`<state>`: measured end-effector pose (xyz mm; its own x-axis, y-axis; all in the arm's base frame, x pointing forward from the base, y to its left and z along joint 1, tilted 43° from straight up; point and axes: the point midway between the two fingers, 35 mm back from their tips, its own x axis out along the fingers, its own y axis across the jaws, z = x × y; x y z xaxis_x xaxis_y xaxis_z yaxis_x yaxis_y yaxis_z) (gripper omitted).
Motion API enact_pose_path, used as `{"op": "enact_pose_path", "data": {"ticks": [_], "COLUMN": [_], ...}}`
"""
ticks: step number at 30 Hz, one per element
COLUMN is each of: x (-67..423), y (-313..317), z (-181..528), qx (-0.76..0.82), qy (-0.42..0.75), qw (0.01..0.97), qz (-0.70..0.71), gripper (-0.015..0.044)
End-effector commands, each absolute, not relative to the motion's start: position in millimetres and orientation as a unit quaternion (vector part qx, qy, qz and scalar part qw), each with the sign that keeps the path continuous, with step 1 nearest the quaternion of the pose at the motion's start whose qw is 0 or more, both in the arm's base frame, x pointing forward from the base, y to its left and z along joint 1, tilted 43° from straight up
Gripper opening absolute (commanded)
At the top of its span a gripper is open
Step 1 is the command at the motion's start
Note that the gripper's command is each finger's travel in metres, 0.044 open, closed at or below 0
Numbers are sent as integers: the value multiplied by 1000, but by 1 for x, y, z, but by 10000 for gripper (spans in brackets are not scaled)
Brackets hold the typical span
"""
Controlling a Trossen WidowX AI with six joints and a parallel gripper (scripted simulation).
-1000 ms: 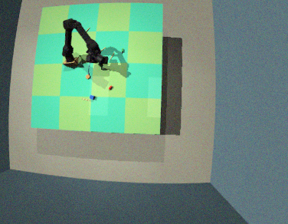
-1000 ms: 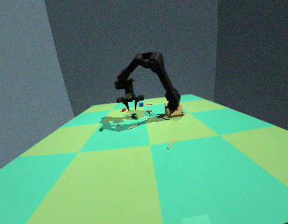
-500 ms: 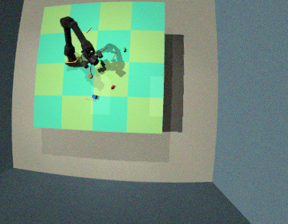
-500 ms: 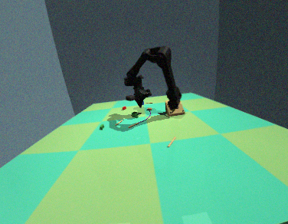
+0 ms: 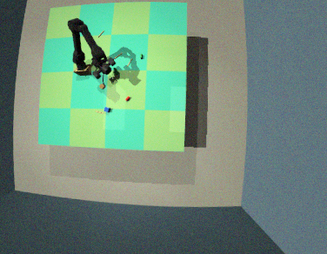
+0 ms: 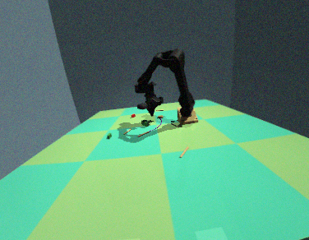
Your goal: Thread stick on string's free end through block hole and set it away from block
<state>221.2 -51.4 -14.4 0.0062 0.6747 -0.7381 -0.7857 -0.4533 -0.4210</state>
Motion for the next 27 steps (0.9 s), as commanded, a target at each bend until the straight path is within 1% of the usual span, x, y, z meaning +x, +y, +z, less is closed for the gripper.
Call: {"op": "enact_pose_path", "data": {"ticks": [1, 27], "x": [220, 221], "y": [-46, -22], "z": [-20, -42], "qx": [-479, -478], "qy": [57, 56], "qw": [522, 522], "qz": [704, 704], "gripper": [0, 0]}}
